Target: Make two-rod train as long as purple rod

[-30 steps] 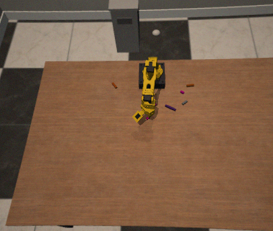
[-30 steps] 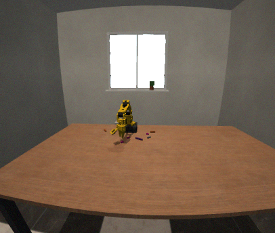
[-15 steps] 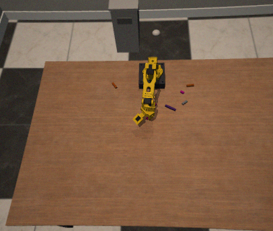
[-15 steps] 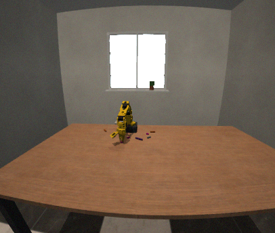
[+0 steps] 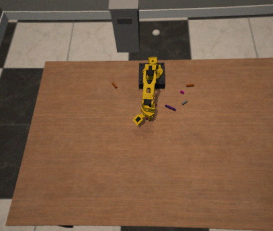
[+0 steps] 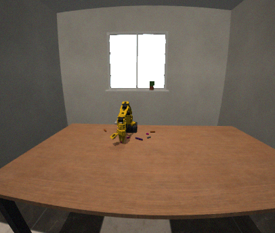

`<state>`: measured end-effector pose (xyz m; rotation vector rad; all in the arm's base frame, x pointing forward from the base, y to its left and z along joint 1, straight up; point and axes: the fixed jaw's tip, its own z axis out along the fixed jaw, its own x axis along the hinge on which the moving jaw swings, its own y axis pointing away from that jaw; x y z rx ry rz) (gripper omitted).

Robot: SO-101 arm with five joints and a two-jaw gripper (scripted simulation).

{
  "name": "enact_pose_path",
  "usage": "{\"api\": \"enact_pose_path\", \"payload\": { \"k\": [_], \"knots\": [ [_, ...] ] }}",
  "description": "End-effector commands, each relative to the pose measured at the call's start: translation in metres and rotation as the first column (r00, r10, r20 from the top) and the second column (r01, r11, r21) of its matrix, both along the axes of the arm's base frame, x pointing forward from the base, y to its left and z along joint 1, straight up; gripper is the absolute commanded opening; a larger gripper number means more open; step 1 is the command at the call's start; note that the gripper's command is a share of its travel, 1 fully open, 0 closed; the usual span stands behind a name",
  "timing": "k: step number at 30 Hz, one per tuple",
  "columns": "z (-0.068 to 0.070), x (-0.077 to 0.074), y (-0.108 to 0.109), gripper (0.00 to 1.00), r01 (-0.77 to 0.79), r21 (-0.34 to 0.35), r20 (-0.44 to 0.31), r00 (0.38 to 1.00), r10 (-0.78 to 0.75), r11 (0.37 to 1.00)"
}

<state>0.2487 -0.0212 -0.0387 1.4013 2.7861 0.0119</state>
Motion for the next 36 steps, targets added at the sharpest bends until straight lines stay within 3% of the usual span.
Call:
{"api": "enact_pose_path", "payload": {
  "k": [1,22,36],
  "knots": [
    [-0.0097,-0.0121,0.0034,0.19,-0.004,0.007,-0.054,0.999,0.005,1.000],
    [-0.0097,-0.0121,0.0034,0.18,-0.004,0.007,-0.054,0.999,0.005,1.000],
    [-0.0097,-0.0121,0.0034,0.13,-0.004,0.007,-0.054,0.999,0.005,1.000]
  ]
}}
